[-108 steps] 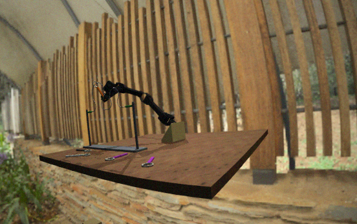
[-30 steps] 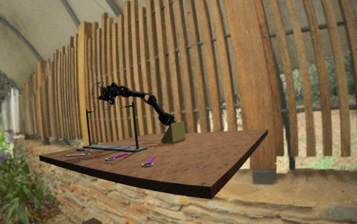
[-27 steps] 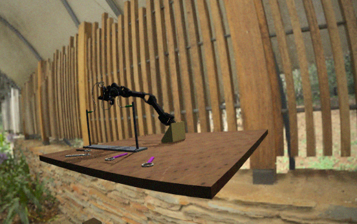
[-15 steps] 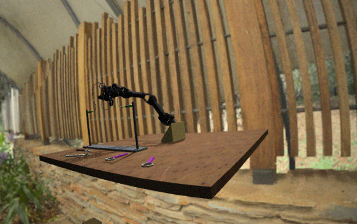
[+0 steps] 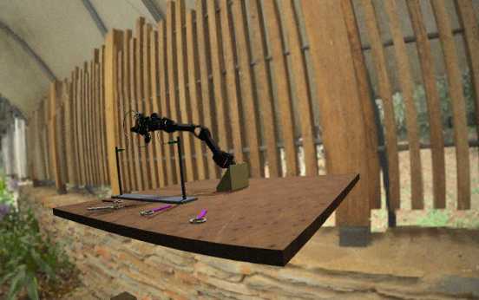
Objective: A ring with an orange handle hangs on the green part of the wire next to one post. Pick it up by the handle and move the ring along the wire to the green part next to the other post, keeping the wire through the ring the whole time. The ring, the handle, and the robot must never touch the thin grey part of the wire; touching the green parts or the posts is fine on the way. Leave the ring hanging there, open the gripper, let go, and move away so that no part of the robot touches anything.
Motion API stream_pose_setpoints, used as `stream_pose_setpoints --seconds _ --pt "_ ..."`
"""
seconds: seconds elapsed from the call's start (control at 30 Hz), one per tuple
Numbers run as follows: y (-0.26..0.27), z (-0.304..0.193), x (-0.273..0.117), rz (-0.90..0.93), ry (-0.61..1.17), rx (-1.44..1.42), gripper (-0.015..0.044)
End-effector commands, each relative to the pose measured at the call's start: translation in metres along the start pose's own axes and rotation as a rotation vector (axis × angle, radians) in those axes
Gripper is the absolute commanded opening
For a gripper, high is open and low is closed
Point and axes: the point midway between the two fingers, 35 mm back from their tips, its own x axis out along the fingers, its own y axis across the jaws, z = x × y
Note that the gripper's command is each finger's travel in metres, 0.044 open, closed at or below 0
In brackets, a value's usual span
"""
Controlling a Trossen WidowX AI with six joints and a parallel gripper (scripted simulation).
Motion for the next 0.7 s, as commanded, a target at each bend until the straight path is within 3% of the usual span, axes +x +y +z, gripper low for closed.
stream_pose_setpoints --seconds 0.0,0.67 --pt "-0.0028 0.0005 -0.0007 -0.024 -0.005 -0.042 -0.0150" --pt "-0.0104 0.0022 -0.0102 -0.137 0.049 -0.273 -0.0150"
